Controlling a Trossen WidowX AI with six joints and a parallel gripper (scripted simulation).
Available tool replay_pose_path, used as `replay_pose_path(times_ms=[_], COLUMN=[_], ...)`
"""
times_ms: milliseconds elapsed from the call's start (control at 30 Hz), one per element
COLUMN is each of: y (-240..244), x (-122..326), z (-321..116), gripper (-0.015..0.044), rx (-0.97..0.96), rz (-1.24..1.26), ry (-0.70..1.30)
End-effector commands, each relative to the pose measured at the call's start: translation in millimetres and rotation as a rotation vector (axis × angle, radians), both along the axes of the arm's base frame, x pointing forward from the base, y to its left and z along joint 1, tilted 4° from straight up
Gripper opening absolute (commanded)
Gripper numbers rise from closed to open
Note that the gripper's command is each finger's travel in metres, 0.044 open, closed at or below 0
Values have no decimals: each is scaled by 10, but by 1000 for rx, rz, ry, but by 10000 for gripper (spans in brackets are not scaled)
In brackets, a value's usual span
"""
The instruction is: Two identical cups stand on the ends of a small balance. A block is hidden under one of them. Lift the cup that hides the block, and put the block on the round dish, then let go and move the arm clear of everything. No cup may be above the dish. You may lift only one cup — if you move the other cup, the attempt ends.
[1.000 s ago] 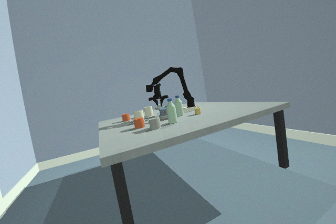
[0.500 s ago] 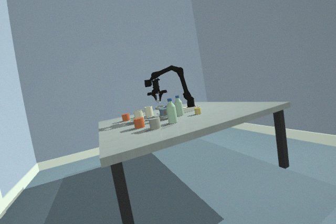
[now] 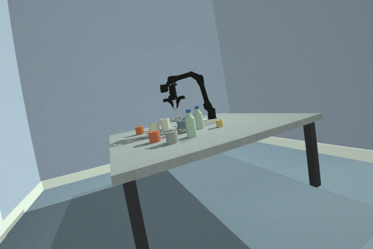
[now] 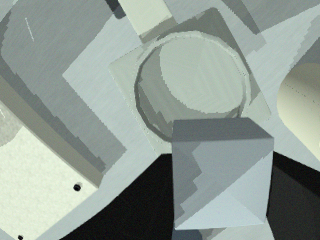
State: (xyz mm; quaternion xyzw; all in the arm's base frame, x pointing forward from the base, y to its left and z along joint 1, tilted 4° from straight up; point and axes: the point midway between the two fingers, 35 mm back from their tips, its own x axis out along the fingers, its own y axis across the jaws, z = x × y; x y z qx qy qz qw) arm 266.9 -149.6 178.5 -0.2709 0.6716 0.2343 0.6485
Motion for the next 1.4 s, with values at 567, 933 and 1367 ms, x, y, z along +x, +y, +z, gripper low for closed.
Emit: replay_pose_path(times_ms=[567,933,1367], y=[-727,-1051,-1173], x=[-355,-641,-758], z=[-500,-764,-964], gripper=[0,0,0], rx=[-5,-11,-14], rz=[1,-5,-6], ry=[8,10,10])
